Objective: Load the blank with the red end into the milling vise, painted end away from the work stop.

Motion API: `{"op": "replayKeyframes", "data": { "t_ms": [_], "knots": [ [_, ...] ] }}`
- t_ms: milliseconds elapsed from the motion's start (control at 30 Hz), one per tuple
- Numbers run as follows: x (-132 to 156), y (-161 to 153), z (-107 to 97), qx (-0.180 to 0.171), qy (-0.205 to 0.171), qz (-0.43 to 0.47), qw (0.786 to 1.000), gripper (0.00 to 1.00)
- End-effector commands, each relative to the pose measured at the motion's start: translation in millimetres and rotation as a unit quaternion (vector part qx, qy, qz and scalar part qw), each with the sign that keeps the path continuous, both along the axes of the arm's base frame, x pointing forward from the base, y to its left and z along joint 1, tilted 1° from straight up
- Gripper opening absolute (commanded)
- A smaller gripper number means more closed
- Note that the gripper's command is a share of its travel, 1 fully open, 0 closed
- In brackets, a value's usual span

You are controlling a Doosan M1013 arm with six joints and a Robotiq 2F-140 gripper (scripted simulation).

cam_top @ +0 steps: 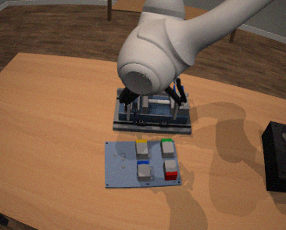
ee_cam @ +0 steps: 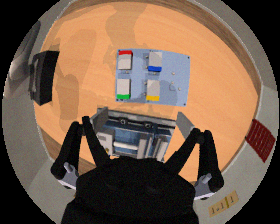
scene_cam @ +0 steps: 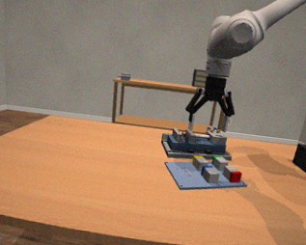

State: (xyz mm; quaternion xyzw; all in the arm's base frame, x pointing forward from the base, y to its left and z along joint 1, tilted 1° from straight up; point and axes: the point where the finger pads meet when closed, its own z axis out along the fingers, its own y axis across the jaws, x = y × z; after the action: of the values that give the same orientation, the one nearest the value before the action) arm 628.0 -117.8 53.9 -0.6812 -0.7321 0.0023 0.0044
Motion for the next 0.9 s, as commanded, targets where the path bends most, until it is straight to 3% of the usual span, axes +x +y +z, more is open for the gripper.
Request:
{"op": "replayKeyframes", "data": {
  "t_ms": [0,867],
  "knots": [
    [0,0,0,0.000,0.000,0.000,1.000,1.00],
    [-8,33,66,0.000,0.000,0.000,1.000,1.00]
  ]
}}
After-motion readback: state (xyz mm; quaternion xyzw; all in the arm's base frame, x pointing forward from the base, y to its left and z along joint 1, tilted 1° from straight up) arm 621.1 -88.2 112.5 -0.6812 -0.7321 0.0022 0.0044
